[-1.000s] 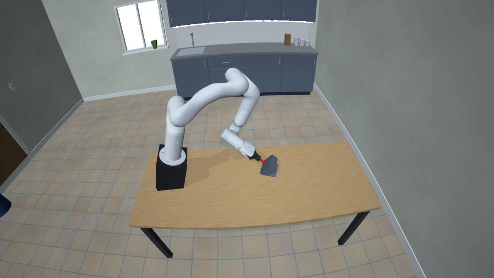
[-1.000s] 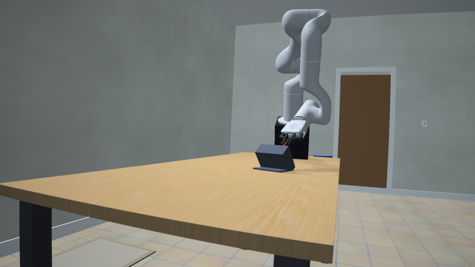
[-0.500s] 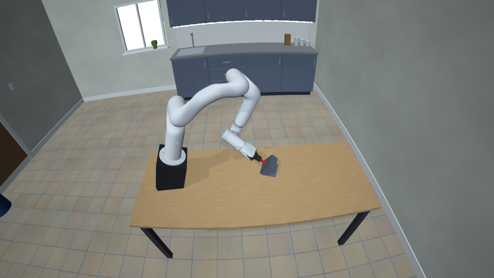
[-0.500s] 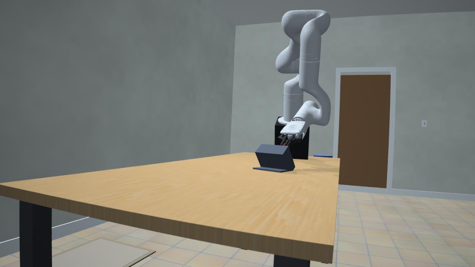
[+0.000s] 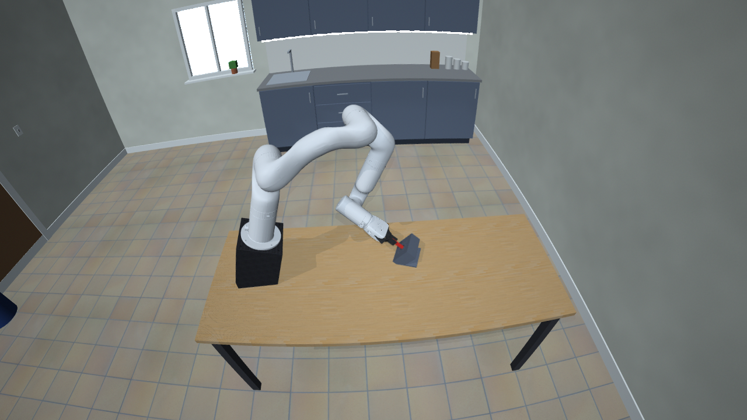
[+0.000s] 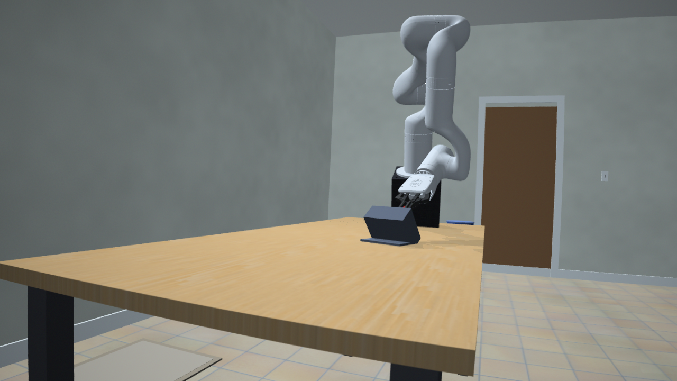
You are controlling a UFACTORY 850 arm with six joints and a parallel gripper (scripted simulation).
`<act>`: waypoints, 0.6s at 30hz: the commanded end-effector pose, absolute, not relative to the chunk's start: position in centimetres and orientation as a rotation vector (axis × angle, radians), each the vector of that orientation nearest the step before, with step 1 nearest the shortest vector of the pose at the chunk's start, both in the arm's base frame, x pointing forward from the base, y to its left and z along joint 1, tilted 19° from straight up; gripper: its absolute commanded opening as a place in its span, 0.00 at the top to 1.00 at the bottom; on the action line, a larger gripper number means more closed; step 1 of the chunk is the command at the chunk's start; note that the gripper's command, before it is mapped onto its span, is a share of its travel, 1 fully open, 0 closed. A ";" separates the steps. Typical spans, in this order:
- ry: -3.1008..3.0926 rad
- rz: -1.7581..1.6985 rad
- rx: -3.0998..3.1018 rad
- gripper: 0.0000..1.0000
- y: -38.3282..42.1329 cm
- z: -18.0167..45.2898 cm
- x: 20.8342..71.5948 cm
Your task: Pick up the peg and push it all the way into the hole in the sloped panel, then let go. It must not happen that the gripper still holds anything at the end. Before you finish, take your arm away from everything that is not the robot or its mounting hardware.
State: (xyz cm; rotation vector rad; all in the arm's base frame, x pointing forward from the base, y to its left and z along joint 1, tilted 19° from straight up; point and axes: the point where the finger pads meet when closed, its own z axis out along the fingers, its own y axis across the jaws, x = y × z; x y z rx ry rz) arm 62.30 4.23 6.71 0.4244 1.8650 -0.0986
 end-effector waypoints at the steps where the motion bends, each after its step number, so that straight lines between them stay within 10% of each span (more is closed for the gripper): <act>1: 1.864 -0.098 0.424 1.00 4.2 6.7 62.5; 18: 1.864 -0.098 0.424 1.00 3.9 6.4 63.4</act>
